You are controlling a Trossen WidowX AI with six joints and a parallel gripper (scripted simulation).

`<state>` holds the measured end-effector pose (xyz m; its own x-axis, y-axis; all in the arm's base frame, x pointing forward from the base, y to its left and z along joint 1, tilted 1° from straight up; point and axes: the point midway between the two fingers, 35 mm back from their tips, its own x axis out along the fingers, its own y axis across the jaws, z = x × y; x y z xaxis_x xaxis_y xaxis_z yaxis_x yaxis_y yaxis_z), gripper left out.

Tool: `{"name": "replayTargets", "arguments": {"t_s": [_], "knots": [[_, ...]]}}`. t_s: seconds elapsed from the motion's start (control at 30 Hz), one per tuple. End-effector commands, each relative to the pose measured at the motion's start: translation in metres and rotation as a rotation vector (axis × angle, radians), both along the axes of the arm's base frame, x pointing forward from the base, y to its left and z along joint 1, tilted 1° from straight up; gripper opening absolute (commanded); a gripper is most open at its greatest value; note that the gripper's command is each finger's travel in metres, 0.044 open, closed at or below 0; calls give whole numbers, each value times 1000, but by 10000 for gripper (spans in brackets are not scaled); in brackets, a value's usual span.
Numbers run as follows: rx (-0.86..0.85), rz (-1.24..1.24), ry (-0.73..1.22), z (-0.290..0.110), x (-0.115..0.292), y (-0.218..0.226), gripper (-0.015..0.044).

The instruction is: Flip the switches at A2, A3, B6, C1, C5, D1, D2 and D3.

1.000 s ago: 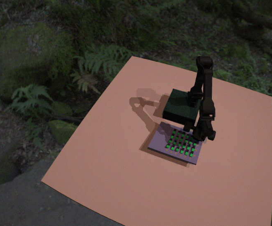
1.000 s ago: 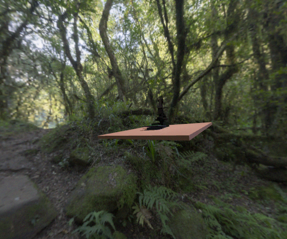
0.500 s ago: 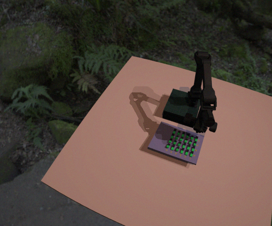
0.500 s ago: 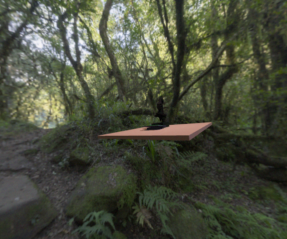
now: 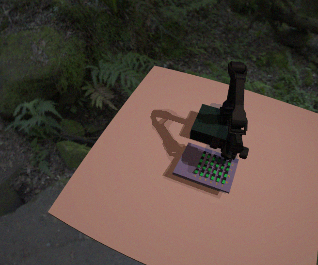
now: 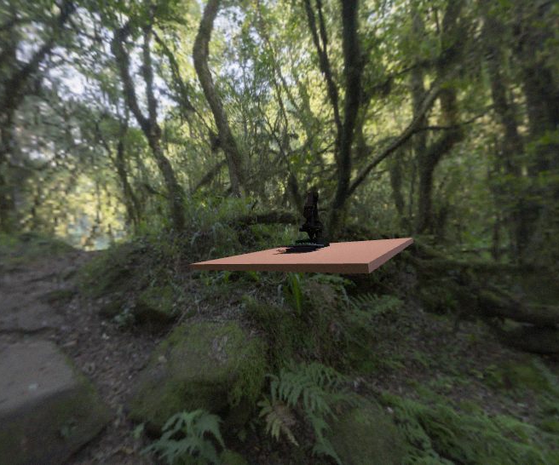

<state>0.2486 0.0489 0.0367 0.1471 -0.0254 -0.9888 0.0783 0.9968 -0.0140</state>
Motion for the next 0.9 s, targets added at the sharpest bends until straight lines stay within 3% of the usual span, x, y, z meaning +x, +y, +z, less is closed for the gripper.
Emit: {"name": "replayTargets", "arguments": {"t_s": [0.0, 0.87], "knots": [[3, 5, 10, -10, -1, 0, 0], [3, 5, 10, -24, 2, 0, 0]]}}
